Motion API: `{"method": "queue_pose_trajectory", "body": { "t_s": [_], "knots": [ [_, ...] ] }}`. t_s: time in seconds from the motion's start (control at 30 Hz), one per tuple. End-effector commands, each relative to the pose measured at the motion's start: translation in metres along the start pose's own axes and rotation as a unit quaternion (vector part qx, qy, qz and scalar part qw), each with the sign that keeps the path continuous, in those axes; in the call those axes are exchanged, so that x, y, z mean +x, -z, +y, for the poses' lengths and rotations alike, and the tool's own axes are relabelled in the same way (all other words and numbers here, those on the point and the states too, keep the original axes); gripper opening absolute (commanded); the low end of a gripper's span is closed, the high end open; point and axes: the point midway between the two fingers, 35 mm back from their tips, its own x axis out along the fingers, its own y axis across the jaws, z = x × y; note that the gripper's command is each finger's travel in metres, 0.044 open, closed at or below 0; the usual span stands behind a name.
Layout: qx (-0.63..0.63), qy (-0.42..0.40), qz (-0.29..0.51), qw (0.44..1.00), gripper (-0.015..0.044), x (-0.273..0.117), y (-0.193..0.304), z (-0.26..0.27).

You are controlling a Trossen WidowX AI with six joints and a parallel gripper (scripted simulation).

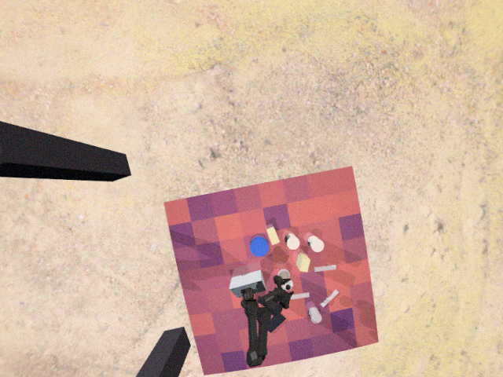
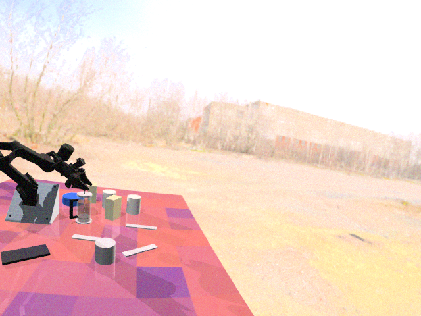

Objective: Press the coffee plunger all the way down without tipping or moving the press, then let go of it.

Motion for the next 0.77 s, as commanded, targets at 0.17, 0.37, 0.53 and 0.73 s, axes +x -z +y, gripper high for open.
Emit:
{"method": "queue_pose_trajectory", "body": {
  "t_s": [0.17, 0.37, 0.53, 0.73],
  "knots": [
    [0.01, -0.023, -0.012, 1.0, 0.044, -0.007, -0.02, 0.007],
    [0.004, -0.019, 0.005, 1.0, 0.044, -0.029, -0.039, 0.007],
    [-0.006, -0.007, 0.005, 1.0, 0.044, -0.056, -0.059, -0.006],
    [-0.006, -0.005, 0.005, 1.0, 0.044, -0.056, -0.06, -0.007]
  ]
}}
